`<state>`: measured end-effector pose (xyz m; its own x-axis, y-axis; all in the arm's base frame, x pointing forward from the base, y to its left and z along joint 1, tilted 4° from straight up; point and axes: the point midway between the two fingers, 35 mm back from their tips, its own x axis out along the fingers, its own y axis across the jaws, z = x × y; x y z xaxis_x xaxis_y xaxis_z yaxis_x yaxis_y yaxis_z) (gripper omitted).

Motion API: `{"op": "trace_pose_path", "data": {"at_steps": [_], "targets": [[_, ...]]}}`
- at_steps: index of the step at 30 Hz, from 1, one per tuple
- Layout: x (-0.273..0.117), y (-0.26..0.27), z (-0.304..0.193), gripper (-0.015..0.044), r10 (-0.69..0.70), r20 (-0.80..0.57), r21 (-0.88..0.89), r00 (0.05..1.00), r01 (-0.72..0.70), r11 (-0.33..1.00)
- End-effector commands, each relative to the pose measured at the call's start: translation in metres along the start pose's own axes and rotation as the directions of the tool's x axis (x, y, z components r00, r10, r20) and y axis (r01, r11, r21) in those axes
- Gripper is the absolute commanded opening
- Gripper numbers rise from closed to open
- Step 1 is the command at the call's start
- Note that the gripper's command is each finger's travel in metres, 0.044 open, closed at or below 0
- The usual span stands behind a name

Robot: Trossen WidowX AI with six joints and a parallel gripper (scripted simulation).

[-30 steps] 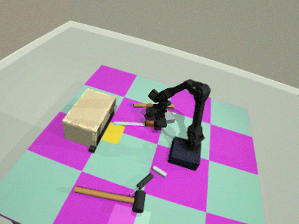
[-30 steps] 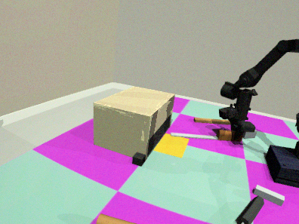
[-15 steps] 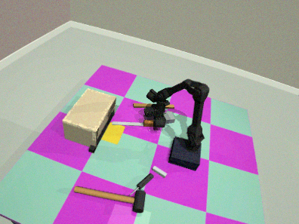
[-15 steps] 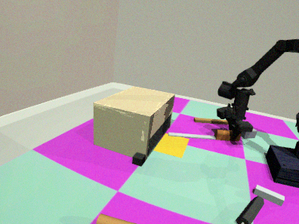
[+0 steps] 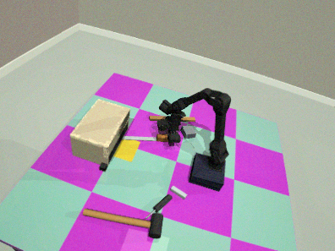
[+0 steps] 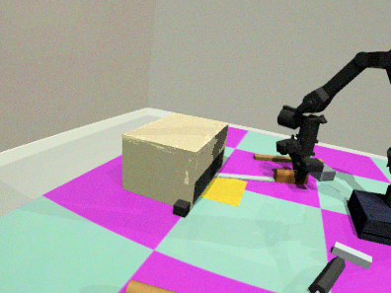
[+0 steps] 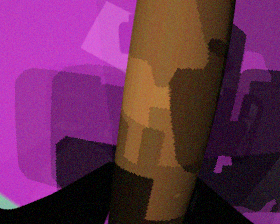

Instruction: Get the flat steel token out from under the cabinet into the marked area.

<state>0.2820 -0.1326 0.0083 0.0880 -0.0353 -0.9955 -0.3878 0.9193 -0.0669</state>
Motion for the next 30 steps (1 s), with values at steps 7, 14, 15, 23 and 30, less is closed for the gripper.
{"op": "trace_pose_path", "data": {"at_steps": [7, 14, 15, 23, 30], "targets": [[0.000, -0.001, 0.018, 0.0000, -0.002, 0.001, 0.003, 1.000, 0.002, 1.000], [-0.001, -0.001, 0.028, 0.0000, -0.002, 0.002, 0.003, 1.000, 0.002, 1.000], [-0.001, -0.001, 0.029, 0.0000, -0.002, 0.002, 0.003, 1.000, 0.002, 1.000], [-0.001, -0.001, 0.040, 0.0000, -0.002, 0.003, 0.003, 1.000, 0.002, 1.000], [-0.001, -0.002, 0.050, 0.0000, -0.002, 0.004, 0.003, 1.000, 0.002, 1.000]]}}
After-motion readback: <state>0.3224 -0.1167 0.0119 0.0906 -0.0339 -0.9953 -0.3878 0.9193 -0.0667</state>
